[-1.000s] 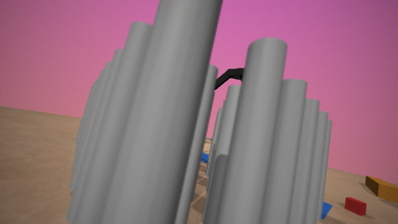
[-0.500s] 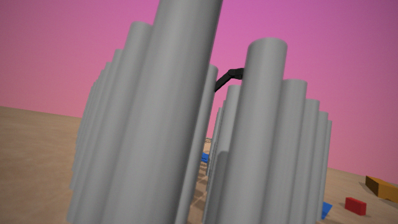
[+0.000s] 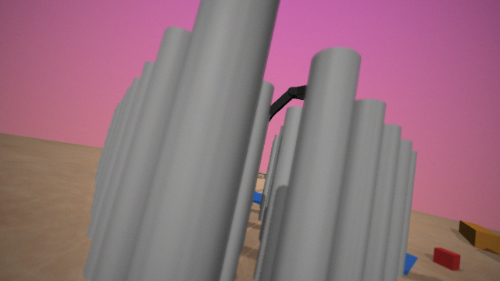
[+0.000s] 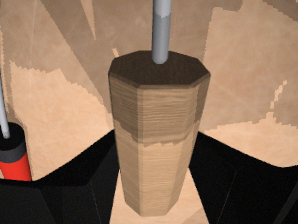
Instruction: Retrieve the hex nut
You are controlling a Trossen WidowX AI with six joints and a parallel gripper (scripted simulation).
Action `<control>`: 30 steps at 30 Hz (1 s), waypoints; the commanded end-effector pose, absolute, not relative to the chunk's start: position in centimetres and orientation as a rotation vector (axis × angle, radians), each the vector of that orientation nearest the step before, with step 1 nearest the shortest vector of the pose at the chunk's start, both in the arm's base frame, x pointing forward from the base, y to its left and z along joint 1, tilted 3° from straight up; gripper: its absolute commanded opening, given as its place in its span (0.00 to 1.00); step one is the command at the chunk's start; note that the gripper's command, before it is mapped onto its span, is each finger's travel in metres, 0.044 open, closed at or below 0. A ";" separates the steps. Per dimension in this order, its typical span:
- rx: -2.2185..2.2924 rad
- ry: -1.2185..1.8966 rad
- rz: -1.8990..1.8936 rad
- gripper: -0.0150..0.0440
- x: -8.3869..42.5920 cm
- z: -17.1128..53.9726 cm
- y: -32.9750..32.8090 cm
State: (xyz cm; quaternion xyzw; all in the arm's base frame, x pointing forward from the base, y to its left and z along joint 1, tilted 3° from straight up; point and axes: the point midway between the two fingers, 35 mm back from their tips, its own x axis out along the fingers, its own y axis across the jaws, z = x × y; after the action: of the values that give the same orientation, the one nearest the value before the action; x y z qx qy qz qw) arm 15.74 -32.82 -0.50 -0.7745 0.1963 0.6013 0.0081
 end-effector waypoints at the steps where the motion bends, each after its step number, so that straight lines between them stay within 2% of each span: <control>1: -2.419 0.611 1.880 0.25 15.6 -1.0 -32.4; 8: -2.437 0.632 1.872 0.25 15.6 -1.0 -32.4; 24: -2.441 0.636 1.870 0.97 15.7 -0.5 -32.7; 25: -2.441 0.638 1.870 1.00 15.7 -0.2 -32.8; 30: -2.445 0.683 1.872 1.00 15.1 6.7 -33.7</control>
State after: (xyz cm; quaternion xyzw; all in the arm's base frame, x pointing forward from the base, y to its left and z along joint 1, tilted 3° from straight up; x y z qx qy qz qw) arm 15.18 -32.72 2.38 -0.7700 0.1982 0.6063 0.0127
